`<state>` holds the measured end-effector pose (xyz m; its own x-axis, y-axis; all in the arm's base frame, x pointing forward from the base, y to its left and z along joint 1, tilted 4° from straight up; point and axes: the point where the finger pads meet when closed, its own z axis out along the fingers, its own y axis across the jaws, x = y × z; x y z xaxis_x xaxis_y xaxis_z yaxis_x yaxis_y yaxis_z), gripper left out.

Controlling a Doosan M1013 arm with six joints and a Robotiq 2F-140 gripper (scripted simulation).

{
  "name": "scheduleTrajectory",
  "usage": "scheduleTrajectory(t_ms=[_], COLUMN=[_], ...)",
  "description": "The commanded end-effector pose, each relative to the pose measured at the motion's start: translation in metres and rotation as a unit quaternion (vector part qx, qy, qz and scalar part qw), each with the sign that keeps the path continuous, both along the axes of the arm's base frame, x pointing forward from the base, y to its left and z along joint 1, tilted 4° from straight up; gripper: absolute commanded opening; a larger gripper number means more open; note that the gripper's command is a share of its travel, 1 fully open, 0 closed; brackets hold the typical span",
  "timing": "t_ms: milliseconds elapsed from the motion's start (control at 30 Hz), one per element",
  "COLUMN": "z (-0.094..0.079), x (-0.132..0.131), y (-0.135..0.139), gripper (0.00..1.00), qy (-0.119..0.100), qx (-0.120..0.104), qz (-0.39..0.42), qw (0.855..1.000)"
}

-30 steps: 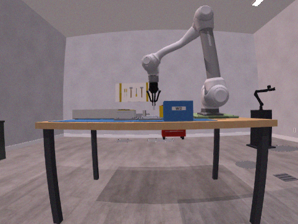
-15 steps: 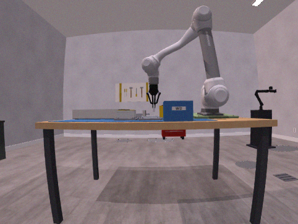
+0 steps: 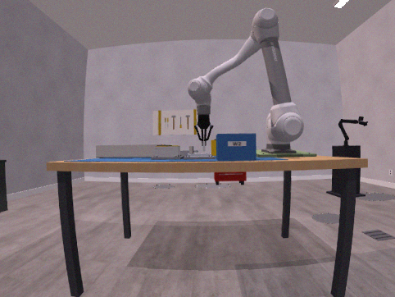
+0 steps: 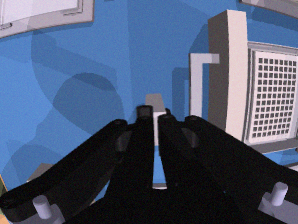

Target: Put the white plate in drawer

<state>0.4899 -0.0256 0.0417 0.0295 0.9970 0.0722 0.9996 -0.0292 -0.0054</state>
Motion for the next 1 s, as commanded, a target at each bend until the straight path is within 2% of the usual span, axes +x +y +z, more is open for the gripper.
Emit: scheduleTrajectory(t_ms=[0, 733, 967], z=[-0.003, -0.03, -0.031], x=[0.0, 0.0, 0.0], y=[0.0, 0.002, 0.002], gripper=[0.0, 0.0, 0.0], qy=[0.0, 0.0, 0.0], qx=[0.0, 0.0, 0.0], qz=[0.0, 0.0, 0.0], qw=[1.0, 1.0, 1.0])
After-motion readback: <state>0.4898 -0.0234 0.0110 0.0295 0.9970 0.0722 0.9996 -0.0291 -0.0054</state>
